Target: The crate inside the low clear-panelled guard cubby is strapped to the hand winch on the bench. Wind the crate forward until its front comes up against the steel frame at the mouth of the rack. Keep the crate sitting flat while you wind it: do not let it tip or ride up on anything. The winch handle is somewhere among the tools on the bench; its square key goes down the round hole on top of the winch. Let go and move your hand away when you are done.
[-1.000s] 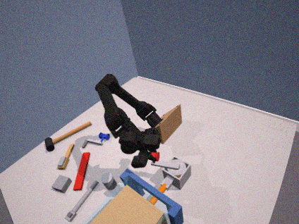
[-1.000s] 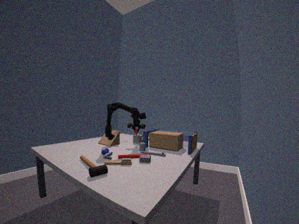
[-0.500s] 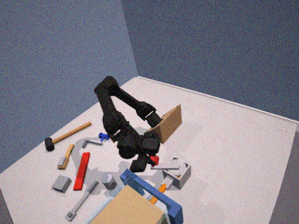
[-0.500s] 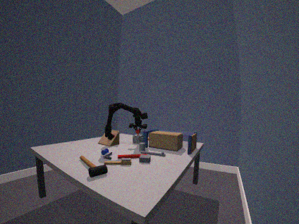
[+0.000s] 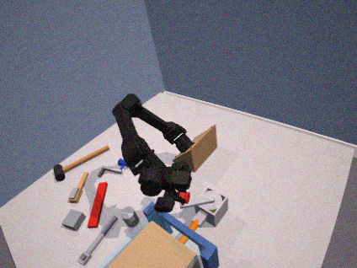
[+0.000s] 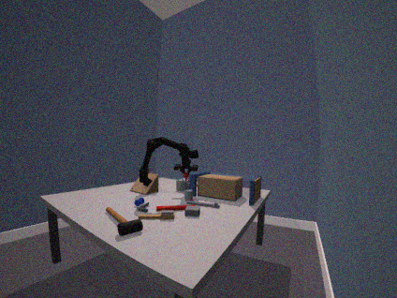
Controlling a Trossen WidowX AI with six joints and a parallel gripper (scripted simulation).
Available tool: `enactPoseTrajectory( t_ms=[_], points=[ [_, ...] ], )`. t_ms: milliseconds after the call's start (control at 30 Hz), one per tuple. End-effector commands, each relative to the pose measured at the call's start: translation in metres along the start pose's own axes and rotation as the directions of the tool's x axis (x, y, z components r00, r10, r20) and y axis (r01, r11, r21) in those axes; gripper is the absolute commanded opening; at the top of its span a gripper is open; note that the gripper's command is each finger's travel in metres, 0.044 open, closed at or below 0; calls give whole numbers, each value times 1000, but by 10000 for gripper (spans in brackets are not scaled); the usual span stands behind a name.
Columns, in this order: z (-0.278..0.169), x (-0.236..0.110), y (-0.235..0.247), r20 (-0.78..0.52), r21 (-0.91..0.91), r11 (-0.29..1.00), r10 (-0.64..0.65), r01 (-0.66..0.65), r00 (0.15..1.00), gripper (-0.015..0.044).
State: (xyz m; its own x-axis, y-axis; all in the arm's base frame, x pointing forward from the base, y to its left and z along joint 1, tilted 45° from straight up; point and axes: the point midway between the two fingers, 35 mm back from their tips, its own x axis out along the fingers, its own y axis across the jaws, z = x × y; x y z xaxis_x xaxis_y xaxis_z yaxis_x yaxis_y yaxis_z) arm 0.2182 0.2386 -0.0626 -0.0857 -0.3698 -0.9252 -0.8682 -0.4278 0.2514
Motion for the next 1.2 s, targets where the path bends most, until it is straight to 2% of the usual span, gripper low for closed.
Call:
enactPoseTrajectory(
  t_ms=[0,1167],
  points=[
    [3,4,-12,-3,-2,1000,-18,18,1000,0],
    [31,16,-42,-1,-2,1000,-21,21,1000,0]
  ],
)
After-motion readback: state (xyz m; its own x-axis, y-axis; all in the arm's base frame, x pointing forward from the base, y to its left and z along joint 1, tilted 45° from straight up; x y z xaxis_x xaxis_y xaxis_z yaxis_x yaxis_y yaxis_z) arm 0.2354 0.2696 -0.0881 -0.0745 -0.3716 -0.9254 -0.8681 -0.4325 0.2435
